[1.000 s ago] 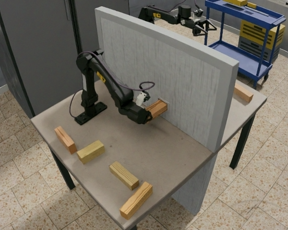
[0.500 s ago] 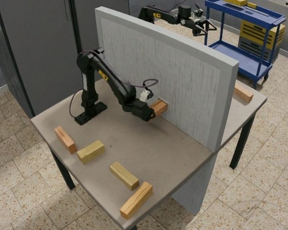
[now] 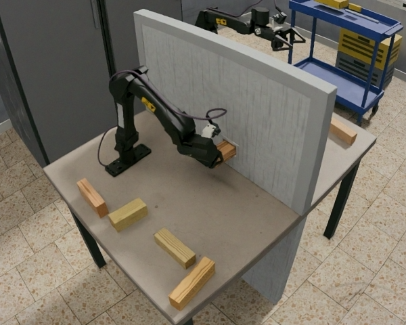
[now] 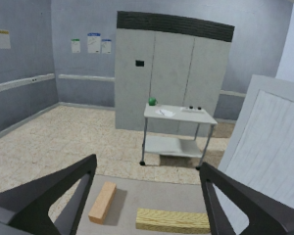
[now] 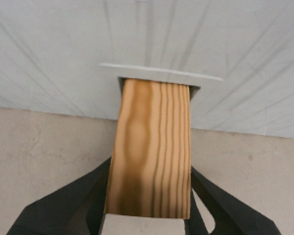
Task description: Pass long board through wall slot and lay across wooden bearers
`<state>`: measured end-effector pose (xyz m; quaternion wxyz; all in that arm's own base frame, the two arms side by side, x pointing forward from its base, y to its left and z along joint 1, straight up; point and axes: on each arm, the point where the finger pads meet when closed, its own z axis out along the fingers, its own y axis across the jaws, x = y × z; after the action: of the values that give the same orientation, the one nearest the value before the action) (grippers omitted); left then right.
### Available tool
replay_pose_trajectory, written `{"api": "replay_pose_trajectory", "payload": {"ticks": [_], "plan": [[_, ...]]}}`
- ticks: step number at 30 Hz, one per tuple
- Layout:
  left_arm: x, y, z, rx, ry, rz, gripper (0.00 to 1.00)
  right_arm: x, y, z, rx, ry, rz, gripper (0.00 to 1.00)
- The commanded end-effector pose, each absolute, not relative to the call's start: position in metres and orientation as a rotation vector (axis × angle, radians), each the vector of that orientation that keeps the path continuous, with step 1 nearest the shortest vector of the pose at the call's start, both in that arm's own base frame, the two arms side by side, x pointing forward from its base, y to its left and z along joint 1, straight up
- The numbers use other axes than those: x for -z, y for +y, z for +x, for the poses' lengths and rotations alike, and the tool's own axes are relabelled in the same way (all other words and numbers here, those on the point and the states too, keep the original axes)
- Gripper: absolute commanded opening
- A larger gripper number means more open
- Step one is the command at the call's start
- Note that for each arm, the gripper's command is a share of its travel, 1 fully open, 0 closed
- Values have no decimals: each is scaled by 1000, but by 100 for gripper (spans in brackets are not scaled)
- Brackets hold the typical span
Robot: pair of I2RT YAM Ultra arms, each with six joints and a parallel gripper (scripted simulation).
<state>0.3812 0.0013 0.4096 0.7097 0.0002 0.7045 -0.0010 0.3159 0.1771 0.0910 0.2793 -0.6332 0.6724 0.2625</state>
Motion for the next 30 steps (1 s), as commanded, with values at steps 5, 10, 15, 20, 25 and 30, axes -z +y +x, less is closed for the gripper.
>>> {"api": "replay_pose_trajectory", "payload": {"ticks": [5,10,15,20,25,30], "plan": [[-426,1,374,1,1512,-5,100,-115,200,325,-720,1706,-1671,0],[-426,1,374,1,1512,-5,100,-112,212,329,-739,1712,-1654,0],[-426,1,374,1,1512,-5,100,-116,222,329,-743,1699,-1649,0],[-426,1,374,1,1512,-5,100,-128,221,326,-722,1669,-1662,0],[-426,1,374,1,1512,-5,100,-129,220,326,-730,1679,-1662,0],[-426,1,374,1,1512,-5,100,-127,214,327,-742,1709,-1651,0]]}}
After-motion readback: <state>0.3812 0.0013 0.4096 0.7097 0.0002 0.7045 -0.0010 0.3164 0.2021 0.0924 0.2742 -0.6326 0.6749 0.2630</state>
